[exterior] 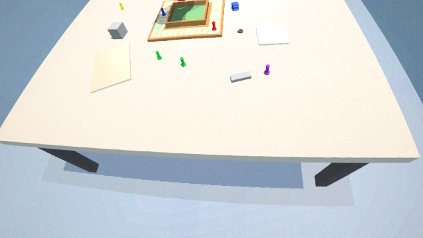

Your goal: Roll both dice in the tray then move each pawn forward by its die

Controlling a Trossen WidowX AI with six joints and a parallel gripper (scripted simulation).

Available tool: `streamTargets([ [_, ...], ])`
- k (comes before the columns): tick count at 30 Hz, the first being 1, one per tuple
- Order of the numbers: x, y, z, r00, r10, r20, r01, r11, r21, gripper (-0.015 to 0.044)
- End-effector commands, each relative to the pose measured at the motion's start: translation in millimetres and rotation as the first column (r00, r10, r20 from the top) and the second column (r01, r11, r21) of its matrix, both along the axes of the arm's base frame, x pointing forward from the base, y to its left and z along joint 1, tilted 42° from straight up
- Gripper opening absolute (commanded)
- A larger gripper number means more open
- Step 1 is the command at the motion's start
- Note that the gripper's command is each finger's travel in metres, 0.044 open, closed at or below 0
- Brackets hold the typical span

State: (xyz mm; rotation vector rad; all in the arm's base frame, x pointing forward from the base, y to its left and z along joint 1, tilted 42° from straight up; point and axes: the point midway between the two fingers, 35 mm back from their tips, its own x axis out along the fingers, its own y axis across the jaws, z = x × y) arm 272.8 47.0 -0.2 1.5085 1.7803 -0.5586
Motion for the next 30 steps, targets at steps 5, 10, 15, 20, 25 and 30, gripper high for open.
streamTargets([
  [5,-5,9,4,0.997,-0.057,-0.055,0.057,0.998,-0.001,0.0000],
  [10,-10,11,-3,0.996,-0.042,-0.073,0.031,0.989,-0.143,0.0000],
  [15,-13,12,-8,0.997,-0.040,-0.072,0.016,0.953,-0.304,0.0000],
  [20,-15,12,-11,0.998,-0.050,-0.045,0.024,0.891,-0.454,0.0000],
  [25,-15,12,-12,0.998,-0.064,0.013,0.059,0.810,-0.583,0.0000],
  [30,-15,13,-13,0.992,-0.077,0.100,0.124,0.718,-0.684,0.0000],
])
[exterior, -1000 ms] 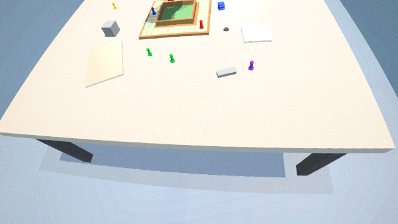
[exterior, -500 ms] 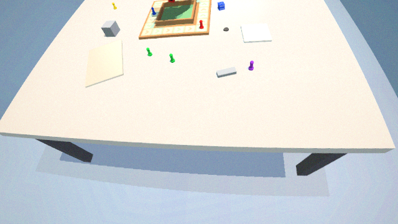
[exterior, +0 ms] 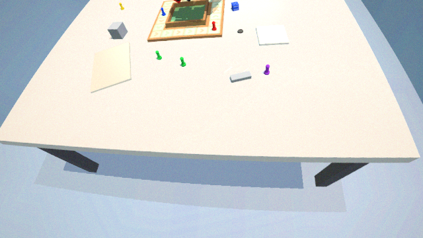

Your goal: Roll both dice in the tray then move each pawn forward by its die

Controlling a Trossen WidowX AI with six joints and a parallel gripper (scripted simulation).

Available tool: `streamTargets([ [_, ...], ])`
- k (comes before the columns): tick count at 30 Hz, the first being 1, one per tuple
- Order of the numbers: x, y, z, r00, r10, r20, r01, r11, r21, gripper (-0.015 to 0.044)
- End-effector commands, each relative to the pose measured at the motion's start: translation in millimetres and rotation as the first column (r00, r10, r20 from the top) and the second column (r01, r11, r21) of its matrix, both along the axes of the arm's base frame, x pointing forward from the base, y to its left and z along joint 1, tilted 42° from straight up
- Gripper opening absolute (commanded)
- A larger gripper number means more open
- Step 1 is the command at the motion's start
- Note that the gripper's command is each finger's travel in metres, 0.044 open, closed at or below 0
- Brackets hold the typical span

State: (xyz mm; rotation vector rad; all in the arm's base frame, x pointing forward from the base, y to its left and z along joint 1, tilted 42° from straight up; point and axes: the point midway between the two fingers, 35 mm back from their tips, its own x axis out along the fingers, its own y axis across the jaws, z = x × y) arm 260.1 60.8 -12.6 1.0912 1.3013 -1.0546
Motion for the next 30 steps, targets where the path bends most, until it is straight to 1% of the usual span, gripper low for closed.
streamTargets([
  [1,-2,-1,0,0.998,-0.019,0.059,0.025,0.995,-0.098,0.0000],
  [5,0,0,4,0.996,-0.024,0.089,0.035,0.991,-0.133,0.0000],
  [9,6,-1,47,0.996,-0.024,0.090,0.035,0.991,-0.132,0.0000],
  [10,7,-1,50,0.996,-0.024,0.090,0.035,0.991,-0.132,0.0000],
  [26,6,0,48,0.996,-0.018,0.093,0.029,0.992,-0.126,0.0000],
  [30,6,0,48,0.996,-0.018,0.093,0.029,0.992,-0.126,0.0105],
])
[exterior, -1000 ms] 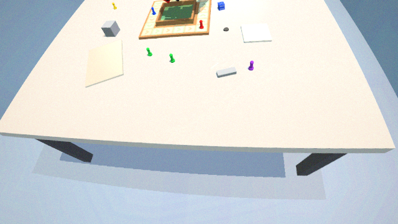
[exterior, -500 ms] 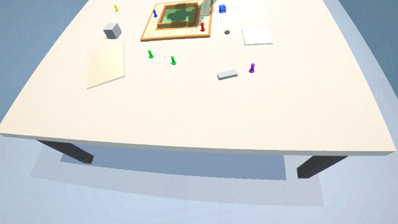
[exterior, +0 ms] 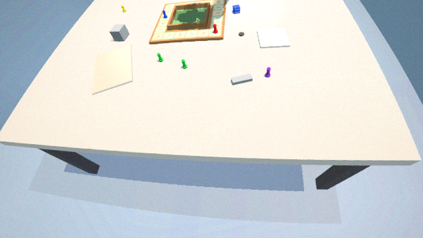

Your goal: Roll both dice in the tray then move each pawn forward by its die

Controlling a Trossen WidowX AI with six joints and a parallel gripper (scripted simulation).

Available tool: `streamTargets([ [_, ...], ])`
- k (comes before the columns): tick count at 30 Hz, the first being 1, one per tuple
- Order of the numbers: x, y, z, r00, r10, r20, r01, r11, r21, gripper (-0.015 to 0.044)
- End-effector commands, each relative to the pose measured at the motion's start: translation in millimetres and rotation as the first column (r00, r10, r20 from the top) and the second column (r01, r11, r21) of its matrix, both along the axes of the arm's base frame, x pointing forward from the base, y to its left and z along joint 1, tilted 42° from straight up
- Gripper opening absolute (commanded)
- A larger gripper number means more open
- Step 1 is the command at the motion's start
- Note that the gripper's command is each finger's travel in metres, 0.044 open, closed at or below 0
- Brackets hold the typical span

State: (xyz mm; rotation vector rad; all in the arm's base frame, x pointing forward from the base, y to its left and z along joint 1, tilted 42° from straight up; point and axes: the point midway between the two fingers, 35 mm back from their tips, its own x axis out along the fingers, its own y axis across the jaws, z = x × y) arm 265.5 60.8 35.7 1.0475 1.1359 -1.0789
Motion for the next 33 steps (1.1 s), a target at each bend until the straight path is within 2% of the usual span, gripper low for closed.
streamTargets([
  [1,0,0,0,1.000,0.000,0.001,0.000,1.000,0.000,0.0131],
  [5,1,-2,2,1.000,0.000,0.001,0.000,1.000,0.000,0.0236],
  [9,2,-27,30,1.000,-0.006,-0.002,0.006,1.000,-0.007,0.0341],
  [13,2,-27,28,1.000,-0.003,-0.011,0.004,1.000,0.005,0.0440],
  [15,0,-24,15,0.997,0.022,-0.074,-0.013,0.994,0.110,0.0440],
  [18,-3,-18,-7,0.984,0.083,-0.156,-0.018,0.925,0.380,0.0440],
  [21,-1,-15,-18,0.984,0.114,-0.139,0.000,0.772,0.636,0.0440],
  [23,3,-15,-19,0.989,0.107,-0.107,0.004,0.687,0.727,0.0440],
  [26,3,-15,-20,0.989,0.105,-0.102,0.004,0.675,0.737,0.0440],
  [27,2,-17,-20,0.986,0.101,-0.131,0.016,0.734,0.679,0.0440],
  [28,2,-17,-20,0.986,0.101,-0.131,0.016,0.734,0.679,0.0440],
  [29,2,-15,-19,0.986,0.119,-0.117,-0.008,0.734,0.680,0.0414],
  [31,1,2,-9,0.964,0.264,-0.001,-0.195,0.715,0.672,0.0361],
  [33,-4,29,6,0.865,0.472,0.168,-0.465,0.630,0.622,0.0309],
])
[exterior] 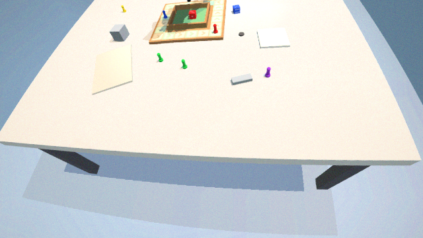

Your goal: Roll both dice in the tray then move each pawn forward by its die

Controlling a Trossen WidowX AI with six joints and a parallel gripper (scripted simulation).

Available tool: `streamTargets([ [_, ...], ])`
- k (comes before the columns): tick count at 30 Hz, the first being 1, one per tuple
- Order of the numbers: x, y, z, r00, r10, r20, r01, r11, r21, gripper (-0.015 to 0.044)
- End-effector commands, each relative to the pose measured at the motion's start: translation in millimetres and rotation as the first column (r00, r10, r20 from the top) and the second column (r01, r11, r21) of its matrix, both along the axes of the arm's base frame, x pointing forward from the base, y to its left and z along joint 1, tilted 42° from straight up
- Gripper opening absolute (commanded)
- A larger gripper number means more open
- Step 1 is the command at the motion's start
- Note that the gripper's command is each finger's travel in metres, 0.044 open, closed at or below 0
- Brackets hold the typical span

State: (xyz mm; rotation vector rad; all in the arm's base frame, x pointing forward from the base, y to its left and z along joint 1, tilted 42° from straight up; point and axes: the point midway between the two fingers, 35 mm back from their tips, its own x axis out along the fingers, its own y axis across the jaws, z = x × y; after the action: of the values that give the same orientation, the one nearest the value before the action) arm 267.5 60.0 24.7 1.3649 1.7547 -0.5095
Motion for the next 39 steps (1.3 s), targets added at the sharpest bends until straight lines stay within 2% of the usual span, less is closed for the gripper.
streamTargets([
  [1,-10,43,25,0.907,0.330,0.261,-0.336,0.942,-0.024,0.0282],
  [3,-20,70,40,0.750,0.511,0.419,-0.531,0.844,-0.079,0.0275],
  [6,-42,106,62,0.406,0.685,0.605,-0.745,0.632,-0.215,0.0275],
  [9,-70,136,83,0.017,0.710,0.704,-0.833,0.399,-0.383,0.0275],
  [10,-75,141,87,-0.053,0.700,0.712,-0.837,0.358,-0.414,0.0275],
  [39,-78,170,56,-0.075,0.695,0.715,-0.837,0.345,-0.424,0.0275],
])
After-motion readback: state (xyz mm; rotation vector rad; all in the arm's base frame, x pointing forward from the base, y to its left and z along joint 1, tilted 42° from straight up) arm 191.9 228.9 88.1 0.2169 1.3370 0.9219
